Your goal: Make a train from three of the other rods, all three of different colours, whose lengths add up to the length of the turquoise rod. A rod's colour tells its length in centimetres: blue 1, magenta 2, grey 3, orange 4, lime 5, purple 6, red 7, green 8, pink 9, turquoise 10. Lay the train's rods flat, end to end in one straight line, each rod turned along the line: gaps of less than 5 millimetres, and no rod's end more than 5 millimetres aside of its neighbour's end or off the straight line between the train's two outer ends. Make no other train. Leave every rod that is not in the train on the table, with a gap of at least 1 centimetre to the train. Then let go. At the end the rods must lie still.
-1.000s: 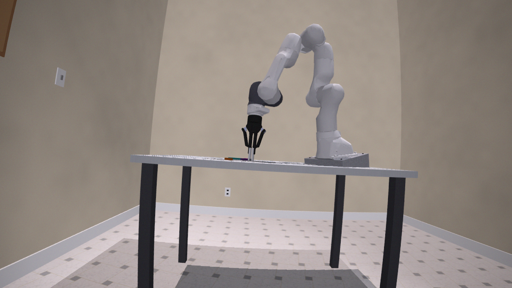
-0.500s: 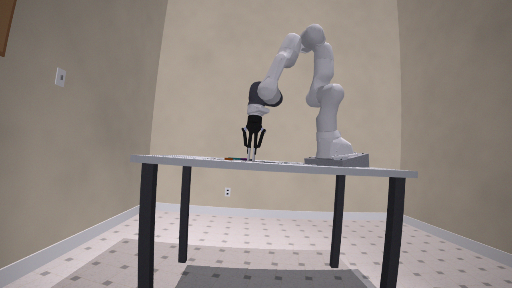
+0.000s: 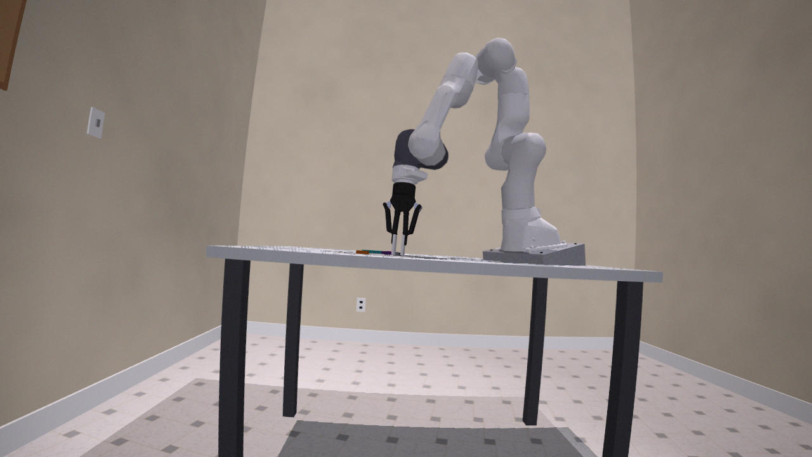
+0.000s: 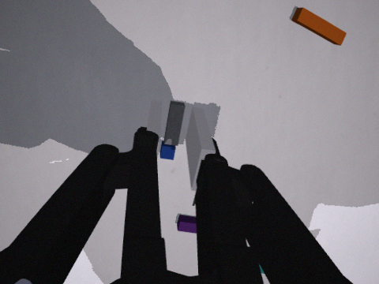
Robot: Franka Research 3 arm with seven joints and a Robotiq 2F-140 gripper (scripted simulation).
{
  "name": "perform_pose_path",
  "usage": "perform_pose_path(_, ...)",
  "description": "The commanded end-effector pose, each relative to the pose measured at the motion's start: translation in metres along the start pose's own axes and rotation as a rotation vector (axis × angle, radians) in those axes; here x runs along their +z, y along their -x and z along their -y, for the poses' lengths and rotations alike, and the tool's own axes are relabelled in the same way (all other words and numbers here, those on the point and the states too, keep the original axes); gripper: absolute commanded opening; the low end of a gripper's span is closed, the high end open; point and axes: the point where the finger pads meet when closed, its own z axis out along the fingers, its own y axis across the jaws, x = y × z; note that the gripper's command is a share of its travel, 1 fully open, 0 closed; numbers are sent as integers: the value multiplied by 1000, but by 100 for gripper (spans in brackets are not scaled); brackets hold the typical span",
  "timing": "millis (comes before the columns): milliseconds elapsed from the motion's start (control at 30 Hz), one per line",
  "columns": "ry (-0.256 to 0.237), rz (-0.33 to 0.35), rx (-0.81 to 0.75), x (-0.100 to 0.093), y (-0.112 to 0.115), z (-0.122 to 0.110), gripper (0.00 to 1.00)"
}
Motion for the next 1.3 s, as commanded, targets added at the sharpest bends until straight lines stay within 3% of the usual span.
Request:
perform_pose_path(0,-14,85,31,-2,-1,0,15)
perform_pose_path(233,-14,84,31,-14,-2,0,15)
perform_pose_path(533,-14,84,31,-60,-5,-1,15)
perform_pose_path(1267,-14,84,31,-60,-5,-1,15)
